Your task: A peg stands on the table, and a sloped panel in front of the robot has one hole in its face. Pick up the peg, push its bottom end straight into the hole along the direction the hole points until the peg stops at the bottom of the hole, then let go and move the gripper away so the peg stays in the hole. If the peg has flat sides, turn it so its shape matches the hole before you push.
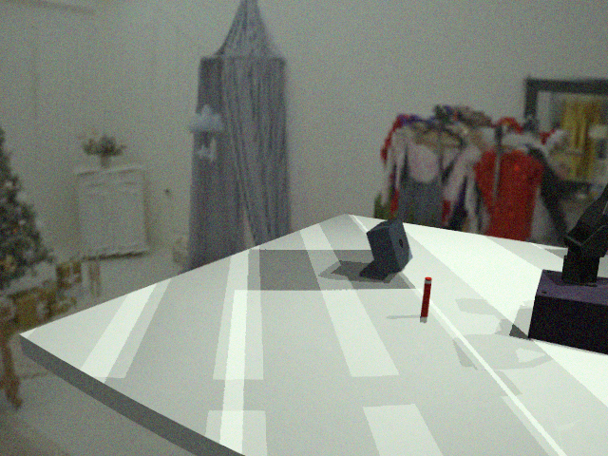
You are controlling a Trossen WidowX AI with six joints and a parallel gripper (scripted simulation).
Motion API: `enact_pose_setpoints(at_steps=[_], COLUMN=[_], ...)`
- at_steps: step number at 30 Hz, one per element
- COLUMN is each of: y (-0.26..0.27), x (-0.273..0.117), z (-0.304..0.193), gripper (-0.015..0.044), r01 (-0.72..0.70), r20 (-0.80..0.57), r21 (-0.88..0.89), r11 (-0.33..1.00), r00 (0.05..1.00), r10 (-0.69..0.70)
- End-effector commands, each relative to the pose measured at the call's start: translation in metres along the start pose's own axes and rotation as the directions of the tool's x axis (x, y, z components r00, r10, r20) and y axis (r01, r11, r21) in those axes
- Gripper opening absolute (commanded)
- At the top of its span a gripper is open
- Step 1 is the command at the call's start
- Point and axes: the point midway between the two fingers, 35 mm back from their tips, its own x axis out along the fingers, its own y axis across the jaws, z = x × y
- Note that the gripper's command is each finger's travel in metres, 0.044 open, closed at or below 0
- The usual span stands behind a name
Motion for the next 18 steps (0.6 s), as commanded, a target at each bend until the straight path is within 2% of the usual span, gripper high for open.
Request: enact_pose_setpoints(at_steps=[1,2,18], y=[0.000,0.001,0.021], x=[-0.001,-0.002,-0.055], z=[0.000,0.002,0.032], gripper=[0.0426,0.0440,0.0440], r01=[-0.002,-0.006,-0.164], r20=[0.002,0.008,0.187], r21=[0.000,0.001,-0.020], r11=[1.000,1.000,0.986], r00=[1.000,1.000,0.969], r10=[0.002,0.006,0.165])
